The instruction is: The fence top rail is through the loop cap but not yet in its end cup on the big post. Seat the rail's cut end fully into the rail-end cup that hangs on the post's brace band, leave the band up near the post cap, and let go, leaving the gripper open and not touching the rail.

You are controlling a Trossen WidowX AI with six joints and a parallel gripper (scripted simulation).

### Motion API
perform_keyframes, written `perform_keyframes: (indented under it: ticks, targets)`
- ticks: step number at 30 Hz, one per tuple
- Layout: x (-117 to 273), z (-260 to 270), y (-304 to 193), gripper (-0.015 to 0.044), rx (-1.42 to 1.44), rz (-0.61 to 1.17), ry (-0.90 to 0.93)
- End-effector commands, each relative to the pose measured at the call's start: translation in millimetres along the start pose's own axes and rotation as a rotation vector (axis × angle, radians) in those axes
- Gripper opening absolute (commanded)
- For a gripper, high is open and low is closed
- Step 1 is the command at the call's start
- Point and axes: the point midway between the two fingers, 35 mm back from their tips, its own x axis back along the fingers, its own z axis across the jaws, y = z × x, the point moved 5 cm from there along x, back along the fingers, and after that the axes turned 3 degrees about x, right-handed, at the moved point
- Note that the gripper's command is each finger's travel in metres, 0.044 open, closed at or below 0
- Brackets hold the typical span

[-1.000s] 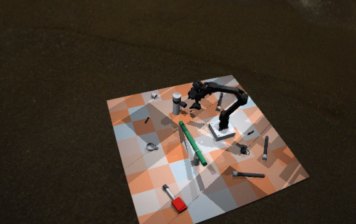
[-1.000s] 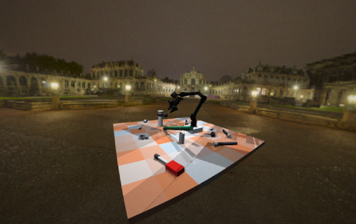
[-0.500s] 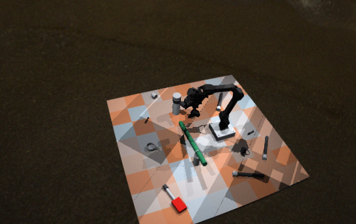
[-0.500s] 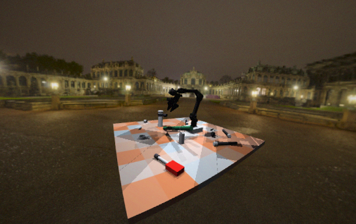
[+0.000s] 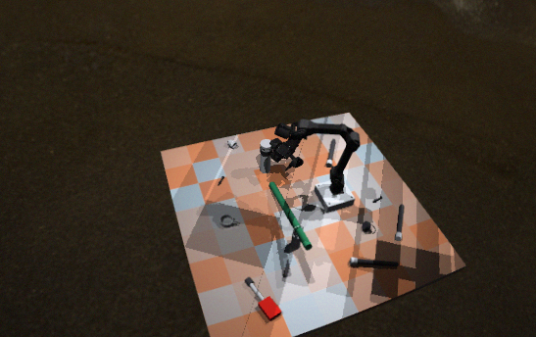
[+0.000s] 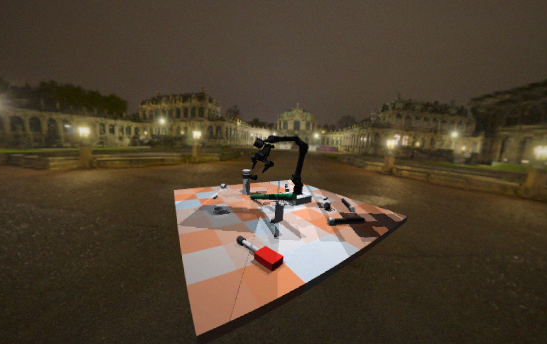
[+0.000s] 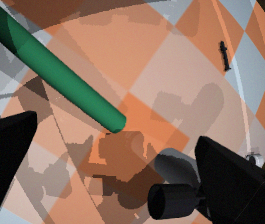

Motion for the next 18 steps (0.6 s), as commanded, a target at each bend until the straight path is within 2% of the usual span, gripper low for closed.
perform_keyframes:
  ticks: [1, 18]
  targets:
    - [-1.9, -34.2, -38.7, 0.0440, 0.537, -0.049, 0.085]
    - [6.5, -77.9, -117.8, 0.0440, 1.226, -0.232, 0.038]
